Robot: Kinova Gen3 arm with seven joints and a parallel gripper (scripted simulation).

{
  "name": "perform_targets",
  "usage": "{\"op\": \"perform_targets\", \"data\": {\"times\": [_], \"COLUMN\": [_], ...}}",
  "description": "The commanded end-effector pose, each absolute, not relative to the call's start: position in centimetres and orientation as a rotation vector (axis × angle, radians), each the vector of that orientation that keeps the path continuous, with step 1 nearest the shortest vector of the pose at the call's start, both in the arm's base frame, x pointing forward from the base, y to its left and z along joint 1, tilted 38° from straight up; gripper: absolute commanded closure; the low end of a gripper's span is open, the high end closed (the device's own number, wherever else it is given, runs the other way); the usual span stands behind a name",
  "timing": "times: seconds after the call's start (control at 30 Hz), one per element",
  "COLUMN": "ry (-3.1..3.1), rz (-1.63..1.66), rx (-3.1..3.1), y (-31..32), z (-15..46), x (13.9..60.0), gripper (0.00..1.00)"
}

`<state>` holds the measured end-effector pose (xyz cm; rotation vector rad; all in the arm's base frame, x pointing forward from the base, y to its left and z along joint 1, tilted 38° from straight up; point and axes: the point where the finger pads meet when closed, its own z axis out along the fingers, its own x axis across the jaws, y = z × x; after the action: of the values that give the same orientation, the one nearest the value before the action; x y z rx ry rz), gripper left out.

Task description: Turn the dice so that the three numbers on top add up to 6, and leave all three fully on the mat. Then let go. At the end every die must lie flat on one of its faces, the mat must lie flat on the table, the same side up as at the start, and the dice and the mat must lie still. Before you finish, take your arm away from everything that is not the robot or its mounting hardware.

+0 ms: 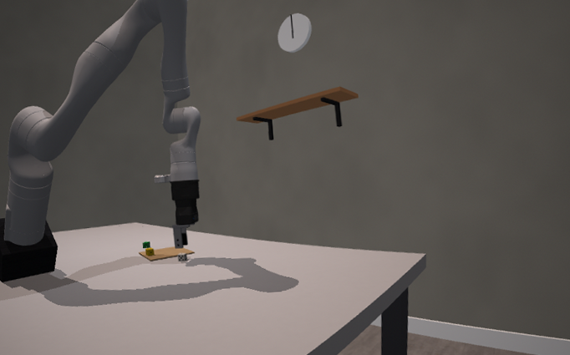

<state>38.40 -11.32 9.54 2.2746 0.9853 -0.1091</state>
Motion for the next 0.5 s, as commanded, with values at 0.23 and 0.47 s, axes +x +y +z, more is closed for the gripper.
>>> {"op": "perform_targets", "data": {"times": [0.23,0.47], "ry": [0.984,0.984], "rz": [-0.116,-0.116], "rx": [2.273,2.273], "y": [-11.94,-12.07], "z": [8.82,8.65], "x": [38.42,38.45], "gripper": [0.30,0.30]}}
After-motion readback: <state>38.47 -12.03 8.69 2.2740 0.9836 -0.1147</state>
